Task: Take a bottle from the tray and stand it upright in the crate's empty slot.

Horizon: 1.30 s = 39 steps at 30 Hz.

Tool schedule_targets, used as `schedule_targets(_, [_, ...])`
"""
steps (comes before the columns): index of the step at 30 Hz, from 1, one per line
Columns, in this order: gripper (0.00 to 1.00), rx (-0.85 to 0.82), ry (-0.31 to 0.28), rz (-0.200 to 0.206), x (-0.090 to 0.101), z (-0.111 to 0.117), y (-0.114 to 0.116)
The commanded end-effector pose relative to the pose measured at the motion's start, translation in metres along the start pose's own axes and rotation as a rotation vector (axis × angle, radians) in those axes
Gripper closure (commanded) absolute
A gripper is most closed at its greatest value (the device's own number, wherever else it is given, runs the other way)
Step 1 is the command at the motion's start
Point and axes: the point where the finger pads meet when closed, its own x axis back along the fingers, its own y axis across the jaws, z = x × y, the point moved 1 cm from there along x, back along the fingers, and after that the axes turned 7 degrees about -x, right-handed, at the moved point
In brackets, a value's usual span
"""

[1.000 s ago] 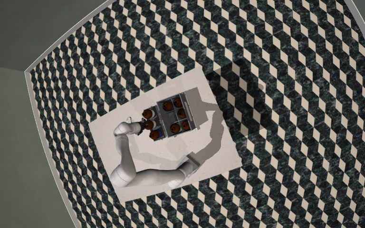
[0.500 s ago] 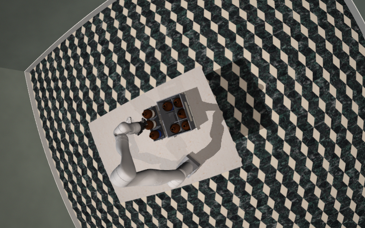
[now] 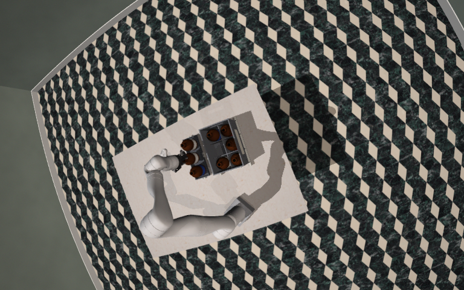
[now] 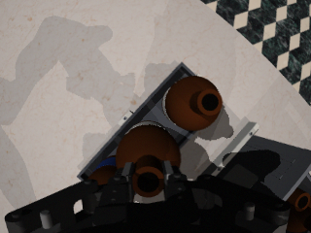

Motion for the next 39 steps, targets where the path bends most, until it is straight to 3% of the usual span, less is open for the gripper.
schedule_targets(1, [1.0,0.0,0.003,-0.001,0.002,0.001,0.0])
schedule_targets(39, [1.0,0.0,0.003,-0.001,0.035,0.001,0.0])
